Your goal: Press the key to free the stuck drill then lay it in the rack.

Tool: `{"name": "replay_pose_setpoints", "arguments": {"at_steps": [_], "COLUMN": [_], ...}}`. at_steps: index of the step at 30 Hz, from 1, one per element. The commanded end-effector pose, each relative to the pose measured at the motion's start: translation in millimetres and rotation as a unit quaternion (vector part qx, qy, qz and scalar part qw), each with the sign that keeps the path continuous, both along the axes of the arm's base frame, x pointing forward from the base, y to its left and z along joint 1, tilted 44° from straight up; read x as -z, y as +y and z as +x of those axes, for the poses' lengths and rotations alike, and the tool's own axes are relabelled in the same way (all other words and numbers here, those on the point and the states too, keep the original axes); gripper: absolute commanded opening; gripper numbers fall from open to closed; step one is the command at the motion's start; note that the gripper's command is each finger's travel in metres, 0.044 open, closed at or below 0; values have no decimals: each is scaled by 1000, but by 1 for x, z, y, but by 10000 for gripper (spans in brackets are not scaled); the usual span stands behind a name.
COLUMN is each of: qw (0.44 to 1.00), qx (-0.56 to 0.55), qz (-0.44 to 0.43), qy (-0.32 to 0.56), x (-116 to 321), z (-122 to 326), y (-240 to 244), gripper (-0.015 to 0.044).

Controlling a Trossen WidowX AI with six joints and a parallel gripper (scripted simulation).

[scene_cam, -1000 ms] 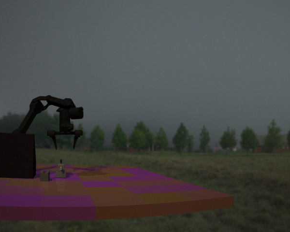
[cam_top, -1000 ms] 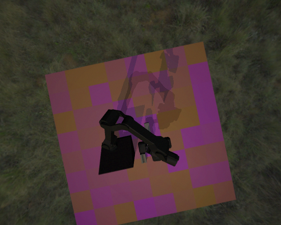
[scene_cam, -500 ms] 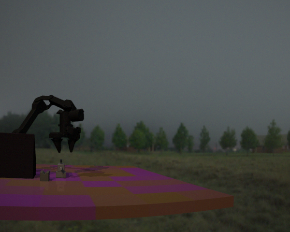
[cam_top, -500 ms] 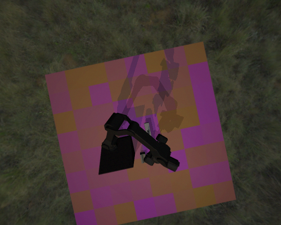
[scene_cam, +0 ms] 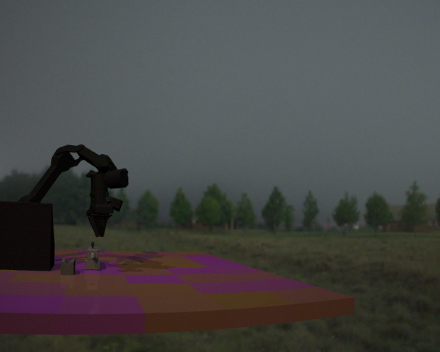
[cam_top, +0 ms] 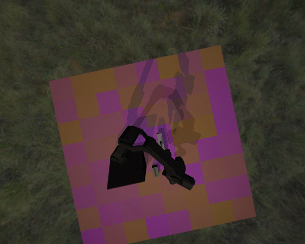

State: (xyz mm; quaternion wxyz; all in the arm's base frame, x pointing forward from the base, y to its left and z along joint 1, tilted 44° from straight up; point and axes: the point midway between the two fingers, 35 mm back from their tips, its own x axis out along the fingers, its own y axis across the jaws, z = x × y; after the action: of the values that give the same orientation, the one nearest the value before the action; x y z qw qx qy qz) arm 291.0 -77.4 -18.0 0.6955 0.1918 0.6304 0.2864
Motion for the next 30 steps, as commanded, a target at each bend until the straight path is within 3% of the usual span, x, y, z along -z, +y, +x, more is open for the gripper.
{"name": "replay_pose_setpoints", "arguments": {"at_steps": [1,13,30], "qw": [917,758,756], "qx": [-316,-499,-500], "qz": [-22,11,11], "qy": [-244,-421,-422], "x": [38,60,61], "z": [-7,-21,-21], "y": [-8,1,1], "gripper": [440,440,440]}}
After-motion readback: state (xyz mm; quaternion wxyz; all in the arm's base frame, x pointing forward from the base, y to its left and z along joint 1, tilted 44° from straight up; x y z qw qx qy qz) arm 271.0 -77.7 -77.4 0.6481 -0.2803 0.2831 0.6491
